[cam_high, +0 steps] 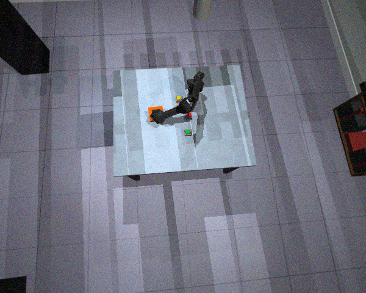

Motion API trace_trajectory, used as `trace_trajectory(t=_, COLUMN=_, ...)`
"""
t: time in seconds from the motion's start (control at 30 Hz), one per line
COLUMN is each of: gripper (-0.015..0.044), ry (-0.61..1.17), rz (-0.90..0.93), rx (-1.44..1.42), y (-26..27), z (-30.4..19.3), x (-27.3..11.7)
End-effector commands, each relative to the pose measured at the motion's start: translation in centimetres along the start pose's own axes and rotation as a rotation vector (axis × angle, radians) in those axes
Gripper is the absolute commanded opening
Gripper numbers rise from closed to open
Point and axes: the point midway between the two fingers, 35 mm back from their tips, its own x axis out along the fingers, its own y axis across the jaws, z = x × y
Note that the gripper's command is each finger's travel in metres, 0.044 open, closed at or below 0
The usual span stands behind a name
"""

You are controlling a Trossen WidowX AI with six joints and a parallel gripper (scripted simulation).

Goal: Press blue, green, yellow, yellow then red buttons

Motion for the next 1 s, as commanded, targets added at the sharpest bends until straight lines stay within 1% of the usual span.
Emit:
trace_trajectory(t=0.0, gripper=0.002, ry=0.0, rz=-0.009, rx=-0.008, y=-0.2, z=-0.1, x=0.2)
trace_trajectory(t=0.07, gripper=0.002, ry=0.0, rz=-0.001, rx=-0.001, y=0.0, z=0.0, x=-0.3)
trace_trajectory(t=0.17, gripper=0.002, ry=0.0, rz=-0.007, rx=-0.008, y=-0.1, z=-0.1, x=-3.0)
trace_trajectory(t=0.33, gripper=0.002, ry=0.0, rz=-0.007, rx=-0.009, y=-0.1, z=-0.1, x=-3.5)
trace_trajectory(t=0.5, gripper=0.002, ry=0.001, rz=-0.005, rx=-0.01, y=0.0, z=-0.2, x=-9.2)
trace_trajectory(t=0.67, gripper=0.002, ry=0.001, rz=-0.005, rx=-0.01, y=-0.3, z=-0.1, x=-9.5)
trace_trajectory(t=0.73, gripper=0.002, ry=0.001, rz=0.0, rx=-0.012, y=-2.4, z=0.5, x=-10.0)
trace_trajectory(t=0.97, gripper=0.002, ry=0.0, rz=0.014, rx=-0.019, y=-13.8, z=1.7, x=-11.2)
